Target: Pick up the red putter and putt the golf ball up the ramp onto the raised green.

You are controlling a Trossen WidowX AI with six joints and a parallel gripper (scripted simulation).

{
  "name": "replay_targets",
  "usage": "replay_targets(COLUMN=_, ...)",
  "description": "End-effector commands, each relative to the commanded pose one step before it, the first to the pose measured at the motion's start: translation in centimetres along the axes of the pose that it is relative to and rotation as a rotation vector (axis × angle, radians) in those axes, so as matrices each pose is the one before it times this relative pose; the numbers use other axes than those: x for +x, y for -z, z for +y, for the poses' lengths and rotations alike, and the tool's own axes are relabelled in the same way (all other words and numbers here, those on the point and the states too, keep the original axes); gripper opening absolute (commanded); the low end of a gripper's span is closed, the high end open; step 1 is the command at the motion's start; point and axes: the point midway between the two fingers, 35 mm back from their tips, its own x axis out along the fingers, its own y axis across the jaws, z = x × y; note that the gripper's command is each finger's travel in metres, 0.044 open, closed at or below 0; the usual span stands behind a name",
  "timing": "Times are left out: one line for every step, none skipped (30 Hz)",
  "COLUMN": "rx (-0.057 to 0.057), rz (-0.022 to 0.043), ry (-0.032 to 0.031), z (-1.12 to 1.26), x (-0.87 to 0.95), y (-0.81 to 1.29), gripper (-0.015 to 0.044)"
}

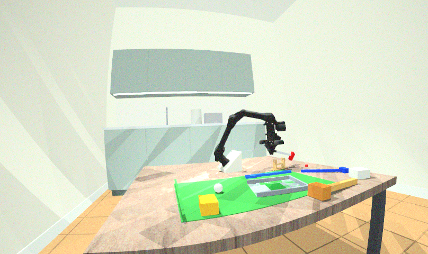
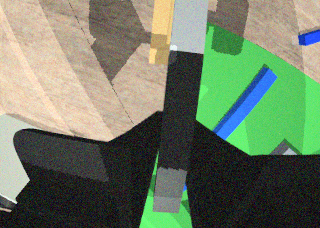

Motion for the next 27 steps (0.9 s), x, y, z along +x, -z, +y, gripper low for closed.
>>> replay_targets(rx=0.0079, rz=-0.01474, ry=0.00425, z=-0.049, x=-2.085, y=-0.275, gripper=0.0000)
replay_targets(rx=-0.0001, rz=0.00000, ry=-0.00013, z=0.030, x=-0.439, y=0.013, gripper=0.0000)
replay_targets(rx=-0.0001, rz=0.00002, ry=-0.00013, z=0.036, x=-0.439, y=0.018, gripper=0.0000)
replay_targets(rx=-0.0001, rz=0.00003, ry=-0.00014, z=0.042, x=-0.438, y=0.023, gripper=0.0000)
replay_targets(rx=-0.0001, rz=0.00005, ry=-0.00014, z=0.048, x=-0.438, y=0.028, gripper=0.0000)
replay_targets(rx=-0.0001, rz=0.00007, ry=-0.00015, z=0.054, x=-0.437, y=0.033, gripper=0.0000)
replay_targets(rx=-0.0001, rz=0.00008, ry=-0.00015, z=0.060, x=-0.436, y=0.038, gripper=0.0000)
replay_targets(rx=-0.0001, rz=0.00008, ry=-0.00013, z=0.052, x=-0.348, y=0.034, gripper=0.0000)
replay_targets(rx=0.0000, rz=0.00005, ry=-0.00008, z=0.033, x=-0.211, y=0.022, gripper=0.0000)
replay_targets(rx=0.0000, rz=0.00002, ry=-0.00003, z=0.011, x=-0.070, y=0.008, gripper=0.0000)
replay_targets(rx=0.0000, rz=0.00000, ry=0.00000, z=0.000, x=0.000, y=0.000, gripper=0.0000)
replay_targets(rx=-0.0036, rz=0.01132, ry=-0.00120, z=-0.094, x=0.824, y=0.267, gripper=0.0000)
replay_targets(rx=0.0134, rz=-0.00236, ry=0.00032, z=-0.180, x=-0.102, y=0.323, gripper=0.0000)
replay_targets(rx=0.0224, rz=-0.00386, ry=0.00051, z=-0.302, x=-0.166, y=0.539, gripper=0.0000)
replay_targets(rx=0.0270, rz=-0.00452, ry=0.00057, z=-0.369, x=-0.193, y=0.647, gripper=0.0000)
replay_targets(rx=0.0270, rz=-0.00440, ry=0.00053, z=-0.376, x=-0.186, y=0.644, gripper=0.0000)
replay_targets(rx=0.0271, rz=-0.00427, ry=0.00050, z=-0.383, x=-0.180, y=0.642, gripper=0.0000)
replay_targets(rx=0.0272, rz=-0.00415, ry=0.00047, z=-0.390, x=-0.173, y=0.640, gripper=0.0000)
replay_targets(rx=0.0273, rz=-0.00402, ry=0.00044, z=-0.397, x=-0.166, y=0.637, gripper=0.0000)
replay_targets(rx=0.0274, rz=-0.00389, ry=0.00042, z=-0.404, x=-0.159, y=0.634, gripper=0.0000)
replay_targets(rx=0.0274, rz=-0.00376, ry=0.00040, z=-0.411, x=-0.153, y=0.631, gripper=0.0000)
replay_targets(rx=0.0275, rz=-0.00363, ry=0.00038, z=-0.418, x=-0.146, y=0.628, gripper=0.0000)
replay_targets(rx=0.0276, rz=-0.00351, ry=0.00037, z=-0.424, x=-0.140, y=0.625, gripper=0.0000)
replay_targets(rx=0.0277, rz=-0.00338, ry=0.00036, z=-0.431, x=-0.133, y=0.621, gripper=0.0000)
replay_targets(rx=0.0277, rz=-0.00325, ry=0.00036, z=-0.437, x=-0.127, y=0.618, gripper=0.0000)
replay_targets(rx=0.0278, rz=-0.00312, ry=0.00036, z=-0.443, x=-0.120, y=0.614, gripper=0.0000)
replay_targets(rx=0.0279, rz=-0.00299, ry=0.00037, z=-0.449, x=-0.114, y=0.610, gripper=0.0000)
